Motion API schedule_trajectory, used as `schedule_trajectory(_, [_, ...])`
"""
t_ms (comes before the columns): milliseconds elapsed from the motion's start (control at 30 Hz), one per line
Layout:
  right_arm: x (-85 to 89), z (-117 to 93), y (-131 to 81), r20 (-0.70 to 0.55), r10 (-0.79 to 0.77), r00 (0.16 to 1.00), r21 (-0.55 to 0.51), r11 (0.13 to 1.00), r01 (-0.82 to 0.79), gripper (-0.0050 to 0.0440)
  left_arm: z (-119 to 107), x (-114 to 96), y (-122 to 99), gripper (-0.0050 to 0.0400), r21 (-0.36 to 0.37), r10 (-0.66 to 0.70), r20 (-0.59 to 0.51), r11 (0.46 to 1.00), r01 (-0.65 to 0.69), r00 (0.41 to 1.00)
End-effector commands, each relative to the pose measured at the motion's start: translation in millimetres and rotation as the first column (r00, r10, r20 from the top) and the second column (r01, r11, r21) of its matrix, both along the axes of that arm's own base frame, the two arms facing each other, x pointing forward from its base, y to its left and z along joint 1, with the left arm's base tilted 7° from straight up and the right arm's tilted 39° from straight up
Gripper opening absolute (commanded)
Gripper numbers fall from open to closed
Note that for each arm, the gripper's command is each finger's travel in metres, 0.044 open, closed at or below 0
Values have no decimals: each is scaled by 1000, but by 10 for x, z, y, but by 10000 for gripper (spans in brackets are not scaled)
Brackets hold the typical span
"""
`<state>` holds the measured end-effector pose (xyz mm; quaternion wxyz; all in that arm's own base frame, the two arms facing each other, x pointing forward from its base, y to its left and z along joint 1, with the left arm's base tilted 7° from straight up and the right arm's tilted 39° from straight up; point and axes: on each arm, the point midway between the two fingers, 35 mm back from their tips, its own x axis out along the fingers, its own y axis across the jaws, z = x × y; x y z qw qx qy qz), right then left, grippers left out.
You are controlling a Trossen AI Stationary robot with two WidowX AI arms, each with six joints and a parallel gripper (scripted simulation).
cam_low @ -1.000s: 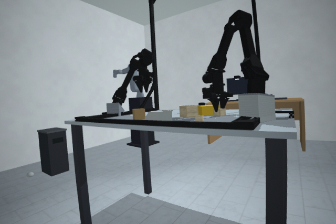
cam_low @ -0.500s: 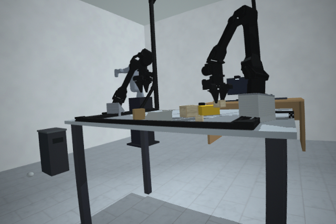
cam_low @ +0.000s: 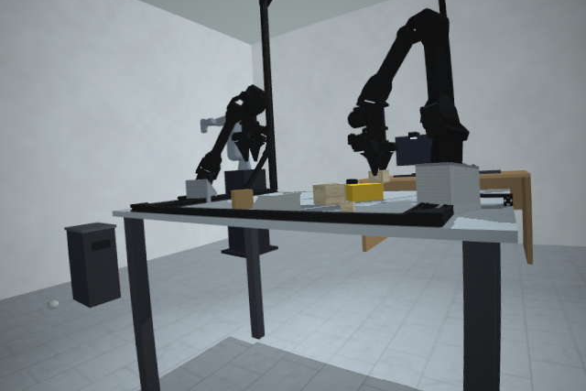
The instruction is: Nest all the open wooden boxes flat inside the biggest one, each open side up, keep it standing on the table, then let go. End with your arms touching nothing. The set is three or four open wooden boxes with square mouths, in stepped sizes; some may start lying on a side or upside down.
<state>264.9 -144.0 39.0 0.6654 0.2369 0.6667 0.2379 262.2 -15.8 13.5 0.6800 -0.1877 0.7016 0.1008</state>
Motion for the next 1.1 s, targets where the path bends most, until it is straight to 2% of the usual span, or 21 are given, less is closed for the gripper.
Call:
schedule_trajectory(0, [4, 3, 1, 3, 1, 1000, 1, 1000, -1, 400, 21, 84, 44, 0, 1, 124, -14, 992, -124, 992])
schedule_trajectory(133, [4, 3, 1, 3, 1, 1000, 1, 1000, -1, 400, 44, 161, 95, 0, 6, 275, -33, 961, -275, 961])
schedule_trajectory(267, [4, 3, 1, 3, 1, 1000, 1, 1000, -1, 400, 66, 235, 148, 0, 13, 420, -51, 908, -419, 906])
schedule_trajectory(333, [4, 3, 1, 3, 1, 1000, 1, 1000, -1, 400, 66, 235, 148, 0, 13, 420, -51, 908, -419, 906])
schedule_trajectory(433, [4, 3, 1, 3, 1, 1000, 1, 1000, -1, 400, 82, 290, 190, 0, 20, 522, -64, 853, -521, 851])
schedule_trajectory(633, [4, 3, 1, 3, 1, 1000, 1, 1000, -1, 400, 111, 396, 278, 0, 39, 703, -86, 710, -703, 706])
schedule_trajectory(833, [4, 3, 1, 3, 1, 1000, 1, 1000, -1, 400, 138, 497, 371, 0, 62, 846, -104, 530, -846, 523])
schedule_trajectory(900, [4, 3, 1, 3, 1, 1000, 1, 1000, -1, 400, 138, 497, 371, 0, 62, 846, -104, 530, -846, 523])
schedule_trajectory(1067, [4, 3, 1, 3, 1, 1000, 1, 1000, -1, 400, 159, 578, 453, 0, 83, 931, -115, 358, -930, 348])
